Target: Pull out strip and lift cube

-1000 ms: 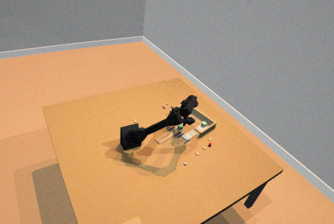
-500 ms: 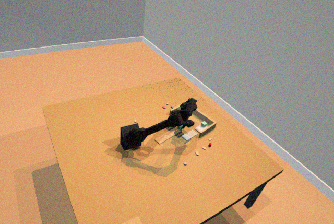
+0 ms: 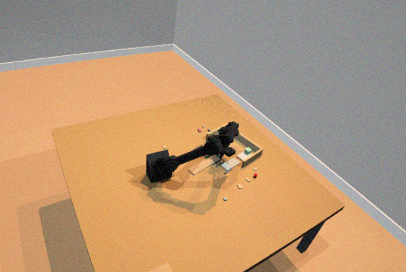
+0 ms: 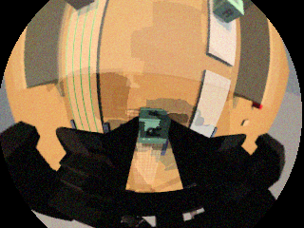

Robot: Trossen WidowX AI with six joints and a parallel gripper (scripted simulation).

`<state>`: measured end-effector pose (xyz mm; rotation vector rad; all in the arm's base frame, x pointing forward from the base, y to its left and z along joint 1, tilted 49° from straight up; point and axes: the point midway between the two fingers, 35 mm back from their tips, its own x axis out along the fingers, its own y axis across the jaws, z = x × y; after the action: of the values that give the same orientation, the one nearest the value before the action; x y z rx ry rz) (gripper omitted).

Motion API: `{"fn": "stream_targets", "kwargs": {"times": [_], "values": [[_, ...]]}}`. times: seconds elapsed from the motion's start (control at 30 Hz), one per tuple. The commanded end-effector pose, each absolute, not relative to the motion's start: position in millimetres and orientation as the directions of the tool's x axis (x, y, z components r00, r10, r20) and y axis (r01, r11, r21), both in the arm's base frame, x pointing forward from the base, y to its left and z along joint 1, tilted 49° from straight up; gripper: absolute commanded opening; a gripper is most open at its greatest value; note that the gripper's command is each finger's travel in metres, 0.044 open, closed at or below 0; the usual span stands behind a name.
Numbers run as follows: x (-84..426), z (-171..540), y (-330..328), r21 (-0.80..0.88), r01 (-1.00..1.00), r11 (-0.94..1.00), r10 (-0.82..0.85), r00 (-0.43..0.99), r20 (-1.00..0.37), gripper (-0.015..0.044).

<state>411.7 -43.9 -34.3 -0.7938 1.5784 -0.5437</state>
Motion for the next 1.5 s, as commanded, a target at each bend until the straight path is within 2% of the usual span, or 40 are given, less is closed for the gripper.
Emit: {"fn": "stream_targets", "kwargs": {"times": [0.0,0.13,0.27,0.7,1.47], "values": [[411.9,-33.8,-43.2,-0.733,-0.184,0.655,-0.750,-0.038,-0.660,0.0125],[411.9,-33.8,-43.2,-0.733,-0.184,0.655,-0.750,-0.038,-0.660,0.0098],[409.4,-32.4,-41.2,-0.733,-0.185,0.655,-0.750,-0.038,-0.661,0.0000],[356.1,-6.9,-9.4,-0.732,-0.197,0.652,-0.751,-0.038,-0.659,0.0000],[303.4,-2.8,-3.3,-0.732,-0.199,0.652,-0.751,-0.039,-0.659,0.0000]]}}
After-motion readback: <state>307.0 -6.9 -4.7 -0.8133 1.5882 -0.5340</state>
